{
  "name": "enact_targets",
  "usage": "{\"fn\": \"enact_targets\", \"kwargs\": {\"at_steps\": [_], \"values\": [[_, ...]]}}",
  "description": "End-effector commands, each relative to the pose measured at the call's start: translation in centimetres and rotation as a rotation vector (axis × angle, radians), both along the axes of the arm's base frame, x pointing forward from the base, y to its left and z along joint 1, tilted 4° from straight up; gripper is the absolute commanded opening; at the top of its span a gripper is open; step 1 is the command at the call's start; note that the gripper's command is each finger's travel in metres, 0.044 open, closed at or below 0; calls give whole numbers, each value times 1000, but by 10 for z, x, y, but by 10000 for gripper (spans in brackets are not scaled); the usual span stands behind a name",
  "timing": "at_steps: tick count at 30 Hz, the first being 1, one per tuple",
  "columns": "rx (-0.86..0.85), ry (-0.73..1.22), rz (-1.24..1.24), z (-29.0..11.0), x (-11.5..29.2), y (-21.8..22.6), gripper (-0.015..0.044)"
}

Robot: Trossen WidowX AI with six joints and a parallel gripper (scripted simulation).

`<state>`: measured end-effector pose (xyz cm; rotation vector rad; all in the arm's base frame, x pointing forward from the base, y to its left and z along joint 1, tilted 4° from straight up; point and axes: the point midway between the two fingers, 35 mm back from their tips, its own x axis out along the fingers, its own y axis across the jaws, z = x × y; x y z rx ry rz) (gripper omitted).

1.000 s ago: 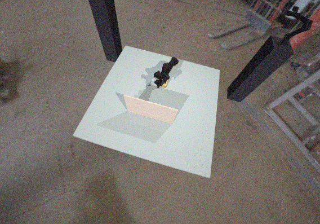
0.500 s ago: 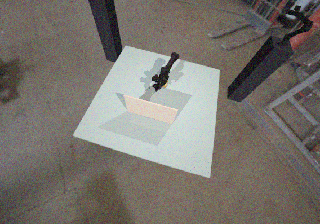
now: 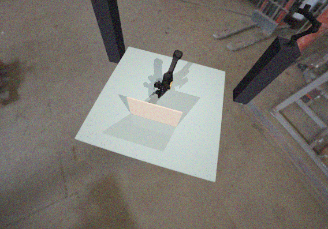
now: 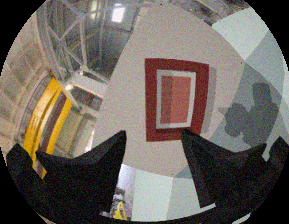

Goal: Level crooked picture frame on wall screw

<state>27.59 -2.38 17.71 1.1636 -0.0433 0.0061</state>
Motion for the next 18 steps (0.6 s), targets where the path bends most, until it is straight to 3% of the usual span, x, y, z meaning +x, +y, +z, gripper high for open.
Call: {"fn": "enact_targets", "kwargs": {"at_steps": [1,7,18], "values": [[6,0,-2,-2,1,0,260],[6,-1,-2,3,15,-1,260],[6,-6,-2,1,81,-1,260]]}}
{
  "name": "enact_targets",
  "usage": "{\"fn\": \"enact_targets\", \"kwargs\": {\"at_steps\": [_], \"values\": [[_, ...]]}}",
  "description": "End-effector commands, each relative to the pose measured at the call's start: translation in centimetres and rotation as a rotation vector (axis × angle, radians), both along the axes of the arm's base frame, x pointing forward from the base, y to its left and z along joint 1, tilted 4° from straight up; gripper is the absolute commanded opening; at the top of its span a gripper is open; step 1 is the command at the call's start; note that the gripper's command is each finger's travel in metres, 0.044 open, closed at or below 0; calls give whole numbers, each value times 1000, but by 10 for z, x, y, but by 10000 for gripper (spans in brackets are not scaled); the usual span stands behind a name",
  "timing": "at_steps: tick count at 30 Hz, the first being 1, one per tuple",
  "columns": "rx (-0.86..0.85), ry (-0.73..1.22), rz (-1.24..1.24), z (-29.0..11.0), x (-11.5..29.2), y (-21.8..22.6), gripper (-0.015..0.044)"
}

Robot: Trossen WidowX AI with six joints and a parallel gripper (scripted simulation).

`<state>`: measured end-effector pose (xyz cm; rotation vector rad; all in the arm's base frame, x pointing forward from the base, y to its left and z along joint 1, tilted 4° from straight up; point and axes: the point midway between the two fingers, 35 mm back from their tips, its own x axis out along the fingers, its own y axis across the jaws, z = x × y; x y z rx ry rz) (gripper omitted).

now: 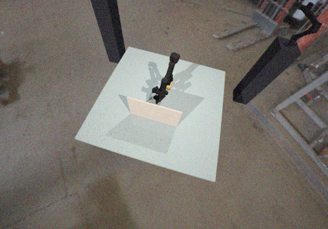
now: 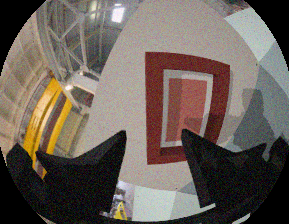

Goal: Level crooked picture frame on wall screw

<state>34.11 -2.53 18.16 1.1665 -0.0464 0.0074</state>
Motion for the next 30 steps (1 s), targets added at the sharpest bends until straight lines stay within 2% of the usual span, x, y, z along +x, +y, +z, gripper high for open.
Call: {"fn": "enact_targets", "kwargs": {"at_steps": [1,19,30], "values": [[3,-3,-2,-3,16,0,260],[3,-3,-2,-3,17,0,260],[3,-4,-2,-1,32,0,260]]}}
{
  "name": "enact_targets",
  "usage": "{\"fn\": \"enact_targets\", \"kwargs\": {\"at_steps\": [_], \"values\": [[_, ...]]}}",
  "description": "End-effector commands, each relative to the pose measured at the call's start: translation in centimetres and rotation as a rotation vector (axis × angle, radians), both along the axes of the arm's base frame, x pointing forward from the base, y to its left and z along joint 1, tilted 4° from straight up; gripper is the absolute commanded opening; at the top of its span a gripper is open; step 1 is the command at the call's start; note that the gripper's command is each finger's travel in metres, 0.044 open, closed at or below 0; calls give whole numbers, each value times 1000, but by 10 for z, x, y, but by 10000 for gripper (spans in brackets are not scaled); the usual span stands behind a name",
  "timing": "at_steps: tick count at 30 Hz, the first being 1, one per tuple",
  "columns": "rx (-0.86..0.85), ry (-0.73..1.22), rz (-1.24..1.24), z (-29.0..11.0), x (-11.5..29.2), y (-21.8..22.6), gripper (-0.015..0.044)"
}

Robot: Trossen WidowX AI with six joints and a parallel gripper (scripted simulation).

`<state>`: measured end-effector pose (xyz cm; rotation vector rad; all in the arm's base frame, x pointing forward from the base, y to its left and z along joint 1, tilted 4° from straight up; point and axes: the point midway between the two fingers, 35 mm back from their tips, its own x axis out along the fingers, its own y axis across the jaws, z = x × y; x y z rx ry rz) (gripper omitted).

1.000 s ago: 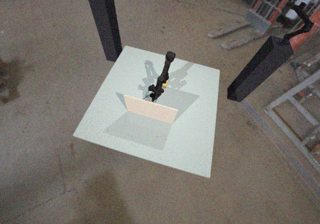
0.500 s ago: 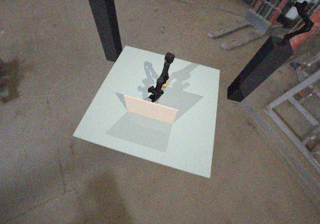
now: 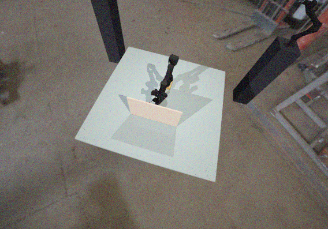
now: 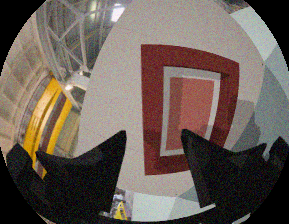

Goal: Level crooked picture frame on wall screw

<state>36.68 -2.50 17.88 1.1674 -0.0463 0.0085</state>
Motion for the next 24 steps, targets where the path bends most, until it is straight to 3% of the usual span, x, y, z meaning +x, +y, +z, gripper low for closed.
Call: {"fn": "enact_targets", "kwargs": {"at_steps": [1,24], "values": [[2,-4,-3,2,8,-1,260],[2,-6,-3,2,30,-1,260]]}}
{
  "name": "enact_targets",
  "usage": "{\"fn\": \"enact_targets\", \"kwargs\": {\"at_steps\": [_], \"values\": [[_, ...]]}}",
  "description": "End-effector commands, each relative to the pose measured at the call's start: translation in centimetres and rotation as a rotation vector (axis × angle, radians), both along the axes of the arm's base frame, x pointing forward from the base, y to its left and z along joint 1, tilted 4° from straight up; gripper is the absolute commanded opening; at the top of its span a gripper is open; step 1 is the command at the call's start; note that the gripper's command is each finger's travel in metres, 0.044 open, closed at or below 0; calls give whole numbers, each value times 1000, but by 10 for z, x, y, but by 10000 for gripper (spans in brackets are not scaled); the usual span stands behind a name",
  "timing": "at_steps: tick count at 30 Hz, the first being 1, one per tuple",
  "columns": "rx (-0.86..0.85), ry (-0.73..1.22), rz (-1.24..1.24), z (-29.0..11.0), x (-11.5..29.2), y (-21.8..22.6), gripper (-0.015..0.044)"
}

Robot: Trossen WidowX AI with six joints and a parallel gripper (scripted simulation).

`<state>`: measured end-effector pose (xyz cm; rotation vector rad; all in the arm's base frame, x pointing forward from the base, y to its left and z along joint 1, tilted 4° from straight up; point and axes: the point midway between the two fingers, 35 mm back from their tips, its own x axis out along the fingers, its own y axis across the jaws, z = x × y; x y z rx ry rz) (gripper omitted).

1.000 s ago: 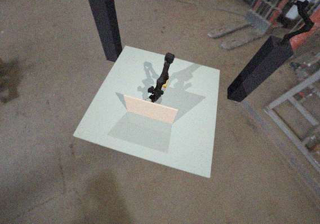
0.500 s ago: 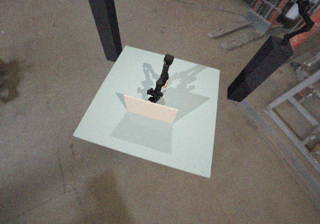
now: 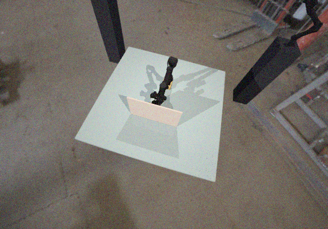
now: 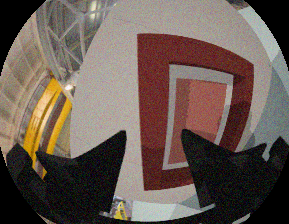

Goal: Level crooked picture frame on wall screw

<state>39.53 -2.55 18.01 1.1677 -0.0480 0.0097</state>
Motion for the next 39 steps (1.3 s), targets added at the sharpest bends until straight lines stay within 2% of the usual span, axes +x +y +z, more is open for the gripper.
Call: {"fn": "enact_targets", "kwargs": {"at_steps": [1,28,35,39], "values": [[2,-4,-3,1,1,0,260],[2,-4,-3,1,1,-1,260],[2,-4,-3,1,1,-1,76],[2,-4,-3,1,1,-1,50]]}}
